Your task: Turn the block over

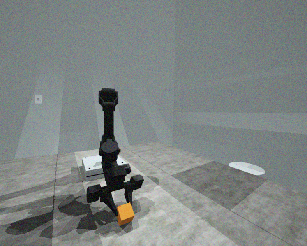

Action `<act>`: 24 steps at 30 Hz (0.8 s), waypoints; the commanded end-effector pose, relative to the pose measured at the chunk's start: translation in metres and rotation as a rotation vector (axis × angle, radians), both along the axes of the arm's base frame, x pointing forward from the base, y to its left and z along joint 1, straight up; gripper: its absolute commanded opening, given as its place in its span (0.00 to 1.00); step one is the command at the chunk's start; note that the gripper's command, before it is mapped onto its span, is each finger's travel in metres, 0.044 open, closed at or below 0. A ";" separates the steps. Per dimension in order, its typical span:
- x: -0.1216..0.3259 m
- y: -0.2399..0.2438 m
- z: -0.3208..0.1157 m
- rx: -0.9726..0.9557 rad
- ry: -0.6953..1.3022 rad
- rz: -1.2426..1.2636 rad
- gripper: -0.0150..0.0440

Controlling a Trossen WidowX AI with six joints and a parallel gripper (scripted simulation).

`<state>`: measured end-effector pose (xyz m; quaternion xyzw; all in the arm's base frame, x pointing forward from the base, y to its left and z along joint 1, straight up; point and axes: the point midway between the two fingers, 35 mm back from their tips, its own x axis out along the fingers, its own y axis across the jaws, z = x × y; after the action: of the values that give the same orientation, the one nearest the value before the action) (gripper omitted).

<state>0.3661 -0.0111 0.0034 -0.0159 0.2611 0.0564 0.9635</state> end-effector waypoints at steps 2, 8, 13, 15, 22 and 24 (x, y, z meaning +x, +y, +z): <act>-0.001 0.001 0.004 0.008 -0.031 0.003 0.25; -0.001 0.001 0.006 0.010 -0.049 0.003 0.25; -0.001 0.001 0.006 0.010 -0.049 0.003 0.25; -0.001 0.001 0.006 0.010 -0.049 0.003 0.25; -0.001 0.001 0.006 0.010 -0.049 0.003 0.48; -0.001 0.001 0.006 0.010 -0.049 0.003 0.57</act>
<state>0.3646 -0.0111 0.0083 -0.0154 0.2391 0.0568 0.9692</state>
